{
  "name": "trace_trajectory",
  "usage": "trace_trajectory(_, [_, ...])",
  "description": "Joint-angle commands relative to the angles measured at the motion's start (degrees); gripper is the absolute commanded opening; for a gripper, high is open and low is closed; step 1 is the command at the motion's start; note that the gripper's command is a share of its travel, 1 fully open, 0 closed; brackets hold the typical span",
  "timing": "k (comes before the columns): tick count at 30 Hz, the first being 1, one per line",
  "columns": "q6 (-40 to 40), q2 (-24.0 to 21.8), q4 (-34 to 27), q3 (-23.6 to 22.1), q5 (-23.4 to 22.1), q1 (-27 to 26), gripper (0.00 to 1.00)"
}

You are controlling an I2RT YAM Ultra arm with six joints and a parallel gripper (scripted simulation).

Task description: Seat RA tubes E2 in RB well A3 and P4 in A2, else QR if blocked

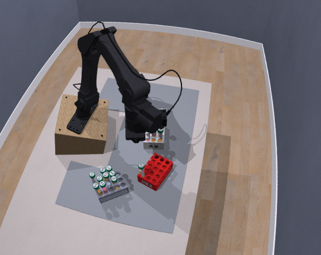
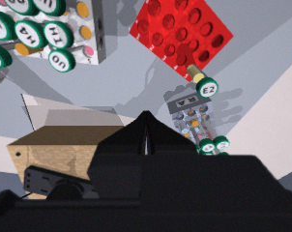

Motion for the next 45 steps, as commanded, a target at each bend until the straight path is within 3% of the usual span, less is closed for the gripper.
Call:
trace_trajectory(1, [-9.95,-1.70,0.39,-1.06,0.44,-0.42,0.00])
trace_trajectory(17, [-33.84,-1.68,0.29,-1.08,0.10,-0.59,0.00])
trace_trajectory(21, [-34.26,-1.67,0.29,-1.11,-0.14,-0.74,0.00])
trace_trajectory(36, [-21.91,-4.63,-0.20,-1.89,2.80,12.21,0.00])
trace_trajectory(42, [-20.91,-4.76,-0.09,-1.19,3.16,12.42,0.00])
trace_trajectory(45, [-18.36,-5.44,0.02,-2.18,3.71,15.75,0.00])
